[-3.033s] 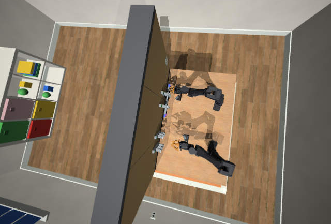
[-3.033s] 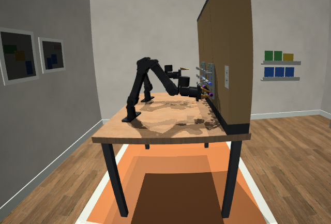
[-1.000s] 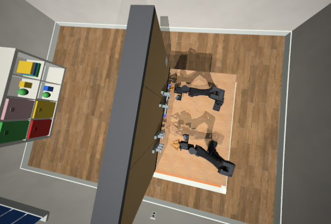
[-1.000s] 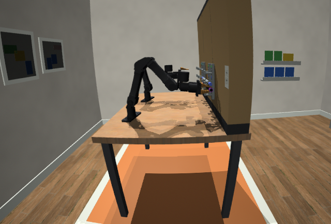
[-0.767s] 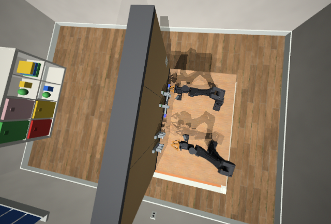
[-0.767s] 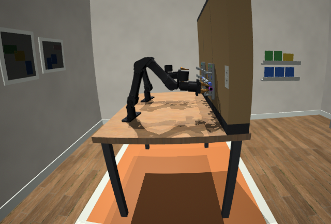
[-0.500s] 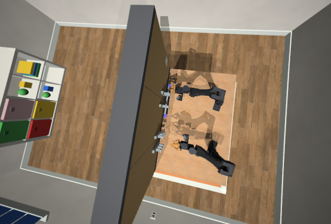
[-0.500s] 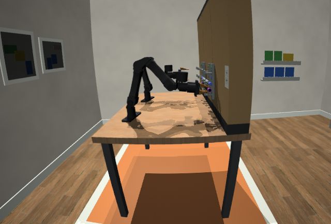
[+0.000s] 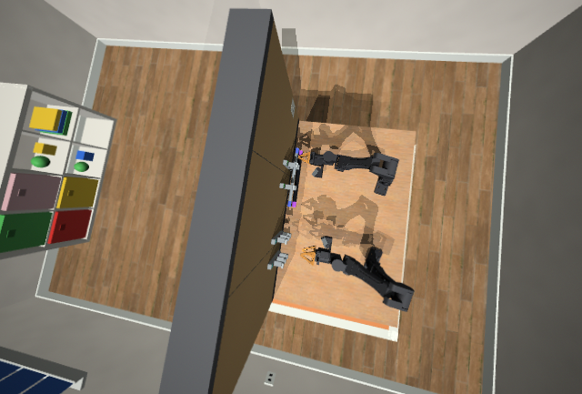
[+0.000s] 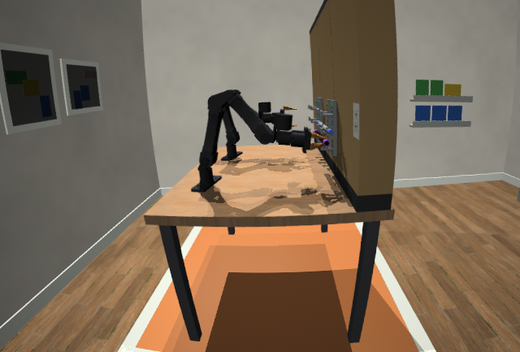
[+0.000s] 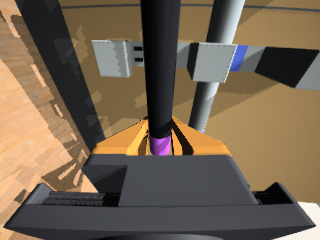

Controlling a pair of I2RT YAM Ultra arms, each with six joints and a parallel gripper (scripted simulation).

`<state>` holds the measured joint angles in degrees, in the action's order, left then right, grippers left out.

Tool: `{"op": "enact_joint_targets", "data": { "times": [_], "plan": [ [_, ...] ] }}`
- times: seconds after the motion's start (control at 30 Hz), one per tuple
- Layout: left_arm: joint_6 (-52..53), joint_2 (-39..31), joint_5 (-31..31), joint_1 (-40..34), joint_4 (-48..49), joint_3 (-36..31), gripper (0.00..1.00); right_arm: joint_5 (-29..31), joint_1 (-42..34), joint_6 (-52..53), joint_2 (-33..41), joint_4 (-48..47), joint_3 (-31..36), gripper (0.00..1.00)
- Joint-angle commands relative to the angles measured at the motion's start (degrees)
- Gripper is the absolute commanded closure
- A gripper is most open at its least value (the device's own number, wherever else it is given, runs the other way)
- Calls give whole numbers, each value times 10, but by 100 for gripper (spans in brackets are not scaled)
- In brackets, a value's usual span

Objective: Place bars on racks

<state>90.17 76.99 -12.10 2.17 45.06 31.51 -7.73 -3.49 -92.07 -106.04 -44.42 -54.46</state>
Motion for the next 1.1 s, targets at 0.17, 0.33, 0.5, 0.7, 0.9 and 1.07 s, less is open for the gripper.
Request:
{"op": "enact_joint_targets", "data": {
  "times": [0.17,0.33,0.5,0.7,0.9,1.07],
  "plan": [
    [-2,3,-3,5,10,-3,0,-8,8,19,41,-45,16,100],
    [-2,3,-3,5,10,-3,0,-8,9,19,45,-48,23,100],
    [-2,3,-3,5,10,-3,0,-10,10,19,52,-53,35,100],
    [-2,3,-3,5,10,-3,0,-11,12,19,60,-59,49,100],
    [-2,3,-3,5,10,-3,0,-12,13,19,66,-63,58,100],
    [-2,3,-3,5,10,-3,0,-16,17,19,71,-65,65,100]
  ]
}}
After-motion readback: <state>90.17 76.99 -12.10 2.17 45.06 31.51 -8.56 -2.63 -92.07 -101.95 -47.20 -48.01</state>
